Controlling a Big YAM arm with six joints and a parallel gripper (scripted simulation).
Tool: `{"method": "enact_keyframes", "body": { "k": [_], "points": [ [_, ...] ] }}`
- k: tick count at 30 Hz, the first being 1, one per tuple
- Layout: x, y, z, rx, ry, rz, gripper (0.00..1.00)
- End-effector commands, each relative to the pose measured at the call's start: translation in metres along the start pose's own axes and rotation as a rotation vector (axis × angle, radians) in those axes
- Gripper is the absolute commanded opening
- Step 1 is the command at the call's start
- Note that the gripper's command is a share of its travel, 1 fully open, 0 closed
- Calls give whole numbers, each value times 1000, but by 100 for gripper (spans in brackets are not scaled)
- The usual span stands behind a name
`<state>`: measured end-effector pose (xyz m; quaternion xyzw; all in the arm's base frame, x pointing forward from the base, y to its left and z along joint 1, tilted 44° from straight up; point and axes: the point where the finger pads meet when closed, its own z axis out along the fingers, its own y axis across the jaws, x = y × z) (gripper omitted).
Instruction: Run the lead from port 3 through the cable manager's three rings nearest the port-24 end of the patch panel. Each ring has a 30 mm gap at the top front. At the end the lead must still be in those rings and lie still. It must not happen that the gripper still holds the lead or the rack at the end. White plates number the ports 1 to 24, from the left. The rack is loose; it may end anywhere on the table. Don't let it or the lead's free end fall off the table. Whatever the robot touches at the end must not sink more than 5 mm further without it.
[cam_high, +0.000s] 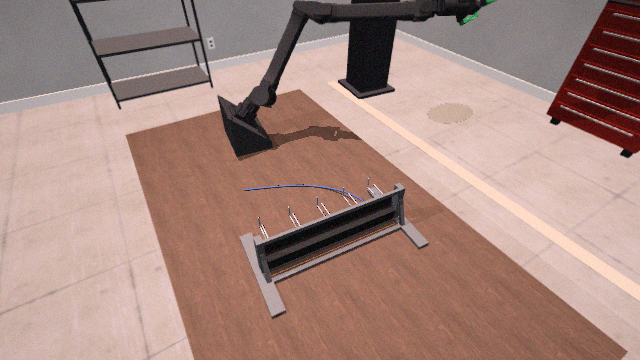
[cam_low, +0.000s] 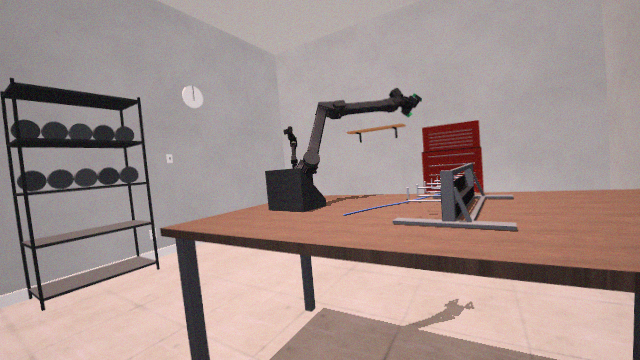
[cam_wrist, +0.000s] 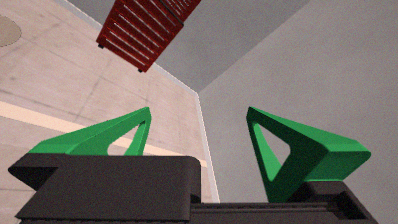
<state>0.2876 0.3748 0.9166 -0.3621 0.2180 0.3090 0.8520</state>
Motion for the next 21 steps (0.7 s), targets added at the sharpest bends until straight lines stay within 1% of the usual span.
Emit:
{"method": "enact_keyframes", "body": {
  "k": [1,17,18,21],
  "points": [
    [-10,-3,-2,5,-11,-7,100],
    [-10,-3,-2,5,-11,-7,100],
    [-34,-10,-4,17,-45,-21,100],
    [23,-9,-4,7,50,33,100]
  ]
}}
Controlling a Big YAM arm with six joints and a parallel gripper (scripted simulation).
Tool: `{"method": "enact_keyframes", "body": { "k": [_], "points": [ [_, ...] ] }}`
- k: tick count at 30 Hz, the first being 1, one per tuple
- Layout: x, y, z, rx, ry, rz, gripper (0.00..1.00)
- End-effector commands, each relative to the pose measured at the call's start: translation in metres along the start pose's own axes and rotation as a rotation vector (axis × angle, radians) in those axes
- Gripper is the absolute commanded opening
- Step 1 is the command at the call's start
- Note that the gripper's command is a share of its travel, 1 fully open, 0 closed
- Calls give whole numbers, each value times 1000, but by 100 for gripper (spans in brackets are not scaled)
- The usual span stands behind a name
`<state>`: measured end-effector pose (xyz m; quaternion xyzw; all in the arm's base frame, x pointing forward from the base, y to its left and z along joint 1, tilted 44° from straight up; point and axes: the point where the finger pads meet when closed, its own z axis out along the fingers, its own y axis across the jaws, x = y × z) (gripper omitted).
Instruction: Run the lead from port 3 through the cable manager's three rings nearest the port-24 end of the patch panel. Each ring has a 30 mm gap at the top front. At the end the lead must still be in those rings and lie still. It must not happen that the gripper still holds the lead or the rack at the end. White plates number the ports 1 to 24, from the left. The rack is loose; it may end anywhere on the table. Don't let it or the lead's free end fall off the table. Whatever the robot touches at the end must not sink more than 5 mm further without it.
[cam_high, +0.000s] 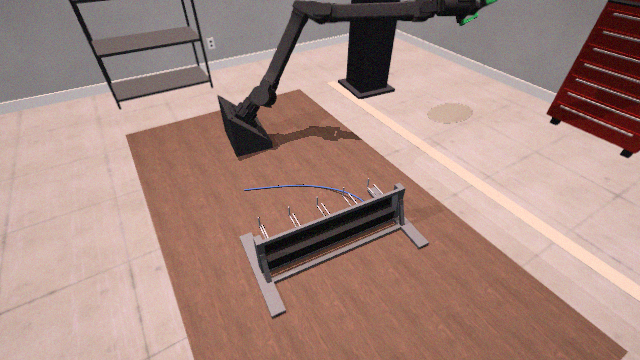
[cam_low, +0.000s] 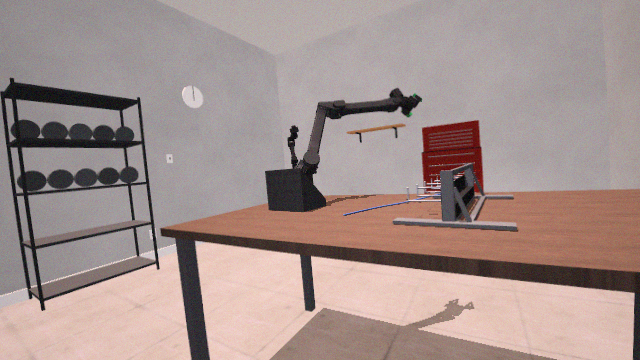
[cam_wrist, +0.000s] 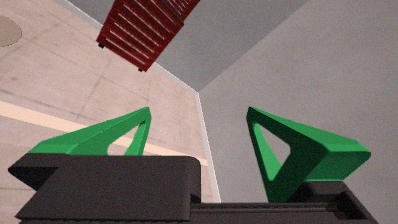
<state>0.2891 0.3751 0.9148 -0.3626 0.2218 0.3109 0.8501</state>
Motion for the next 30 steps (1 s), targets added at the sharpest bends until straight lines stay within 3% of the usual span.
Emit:
{"method": "enact_keyframes", "body": {
  "k": [1,3,4,5,6,7,8,9,10,11,13,14,16,17,19,20,21,22,24,25,26,27,28,30],
  "points": [
    [34,-11,-6,7,72,47,100],
    [79,-16,-17,11,166,117,100],
    [79,-16,-17,11,166,117,100],
    [106,-20,-26,18,231,168,100],
    [109,-20,-27,18,231,168,100],
    [138,-24,-39,31,307,230,100],
    [145,-25,-41,31,307,230,100],
    [172,-28,-55,51,394,304,100],
    [185,-31,-60,51,394,304,100],
    [208,-33,-76,82,490,390,100],
    [208,-33,-76,82,490,390,100],
    [258,-39,-108,126,592,488,100],
    [272,-43,-117,126,592,488,100],
    [303,-44,-144,183,698,597,100],
    [317,-49,-155,183,698,597,100],
    [346,-49,-188,251,799,708,100],
    [359,-54,-201,256,805,717,100],
    [374,-49,-223,307,870,788,100],
    [398,-56,-253,345,910,846,100],
    [412,-50,-279,405,973,922,100],
    [425,-53,-297,440,1001,969,100],
    [432,-56,-309,450,1008,982,100],
    [444,-48,-339,514,1065,1058,100],
    [444,-48,-339,514,1065,1058,100]
  ]
}}
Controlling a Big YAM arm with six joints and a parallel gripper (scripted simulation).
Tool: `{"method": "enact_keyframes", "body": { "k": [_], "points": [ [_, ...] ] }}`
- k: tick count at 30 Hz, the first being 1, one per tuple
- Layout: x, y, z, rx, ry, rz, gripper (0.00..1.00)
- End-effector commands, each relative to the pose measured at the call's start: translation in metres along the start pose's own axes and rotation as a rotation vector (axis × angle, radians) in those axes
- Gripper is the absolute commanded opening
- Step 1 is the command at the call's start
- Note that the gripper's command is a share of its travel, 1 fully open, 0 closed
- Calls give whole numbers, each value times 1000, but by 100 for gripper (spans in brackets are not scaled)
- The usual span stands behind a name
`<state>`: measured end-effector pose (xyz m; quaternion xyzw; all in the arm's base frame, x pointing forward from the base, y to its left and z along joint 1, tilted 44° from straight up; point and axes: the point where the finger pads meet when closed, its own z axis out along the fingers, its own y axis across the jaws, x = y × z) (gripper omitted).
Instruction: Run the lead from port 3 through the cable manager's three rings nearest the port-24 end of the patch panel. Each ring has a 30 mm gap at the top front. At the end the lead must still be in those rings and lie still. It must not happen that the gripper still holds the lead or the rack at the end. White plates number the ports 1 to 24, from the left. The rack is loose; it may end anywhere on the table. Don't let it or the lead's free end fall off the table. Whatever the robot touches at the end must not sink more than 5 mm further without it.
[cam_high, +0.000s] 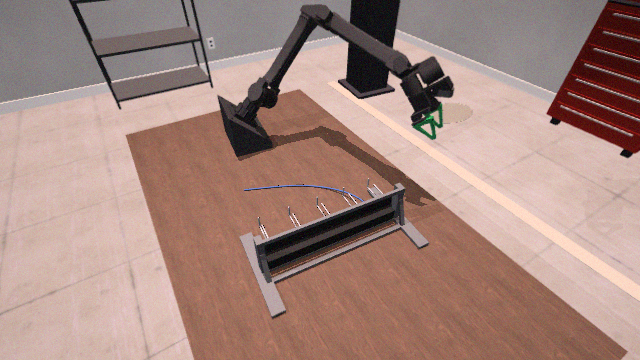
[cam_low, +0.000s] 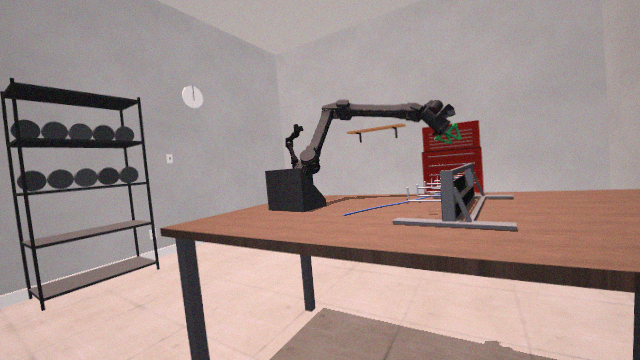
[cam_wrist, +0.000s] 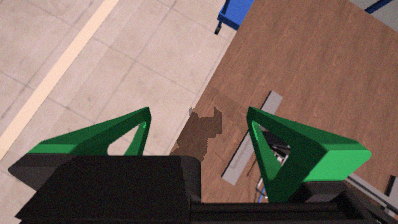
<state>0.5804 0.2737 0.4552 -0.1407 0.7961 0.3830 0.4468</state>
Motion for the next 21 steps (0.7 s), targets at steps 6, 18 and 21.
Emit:
{"method": "enact_keyframes", "body": {
  "k": [6,18,21],
  "points": [
    [92,-138,-30,190,182,526,100],
    [283,-251,-127,471,386,1262,100],
    [312,-257,-145,540,422,1463,100]
  ]
}}
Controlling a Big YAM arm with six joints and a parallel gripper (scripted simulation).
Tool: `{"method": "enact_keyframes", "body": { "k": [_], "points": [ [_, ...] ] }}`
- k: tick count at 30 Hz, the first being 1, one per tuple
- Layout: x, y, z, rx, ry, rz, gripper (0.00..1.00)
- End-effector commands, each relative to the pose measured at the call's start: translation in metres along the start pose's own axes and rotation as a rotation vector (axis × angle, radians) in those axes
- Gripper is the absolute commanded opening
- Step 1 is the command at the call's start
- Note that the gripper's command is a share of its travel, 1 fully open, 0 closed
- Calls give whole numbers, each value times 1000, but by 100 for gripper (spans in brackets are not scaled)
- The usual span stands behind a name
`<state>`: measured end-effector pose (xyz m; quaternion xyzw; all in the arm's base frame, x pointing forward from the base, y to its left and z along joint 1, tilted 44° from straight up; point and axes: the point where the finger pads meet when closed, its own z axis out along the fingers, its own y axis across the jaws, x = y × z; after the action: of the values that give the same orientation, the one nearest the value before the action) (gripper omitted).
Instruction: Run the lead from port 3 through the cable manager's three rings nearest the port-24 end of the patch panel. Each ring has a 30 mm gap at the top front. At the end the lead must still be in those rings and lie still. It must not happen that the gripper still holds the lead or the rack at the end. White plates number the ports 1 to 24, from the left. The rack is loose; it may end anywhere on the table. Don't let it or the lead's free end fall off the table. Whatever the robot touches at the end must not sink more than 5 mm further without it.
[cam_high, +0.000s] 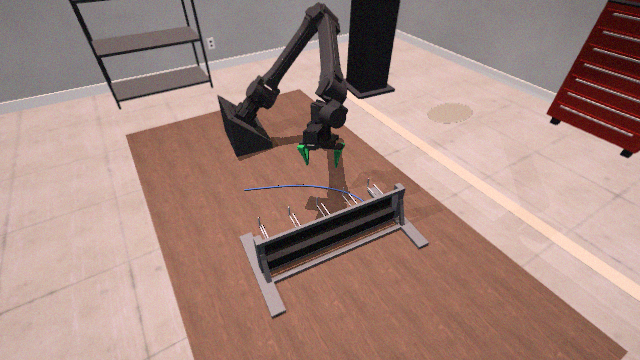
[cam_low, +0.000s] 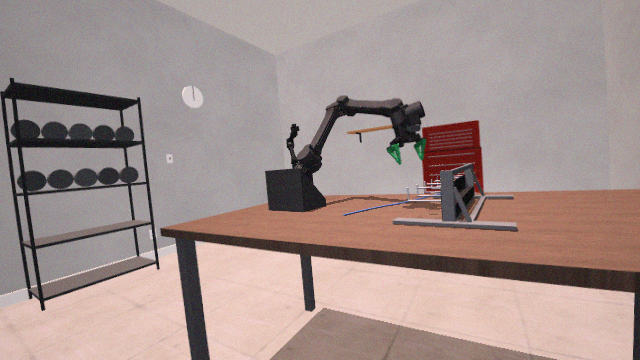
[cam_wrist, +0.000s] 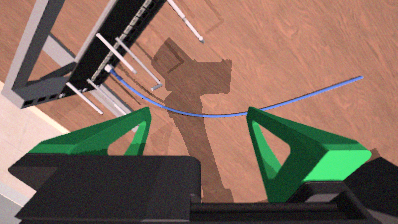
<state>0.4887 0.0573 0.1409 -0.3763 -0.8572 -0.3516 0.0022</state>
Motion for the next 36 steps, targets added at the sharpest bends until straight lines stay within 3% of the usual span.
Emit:
{"method": "enact_keyframes", "body": {
  "k": [1,2,3,4,5,7,10,13,14,15,20,21,36],
  "points": [
    [-3,-41,-5,50,39,270,100],
    [2,-69,-5,67,55,325,100],
    [2,-69,-5,80,67,383,100],
    [8,-93,-6,96,84,442,100],
    [8,-93,-6,110,97,505,100],
    [20,-126,-7,144,132,632,100],
    [29,-145,-8,187,173,826,100],
    [31,-149,-9,194,181,856,100],
    [25,-129,-20,164,155,819,100],
    [33,-129,-14,181,168,813,100],
    [28,-137,-15,177,163,833,100],
    [28,-137,-15,177,163,833,0],
    [28,-137,-15,176,163,827,0]
  ]
}}
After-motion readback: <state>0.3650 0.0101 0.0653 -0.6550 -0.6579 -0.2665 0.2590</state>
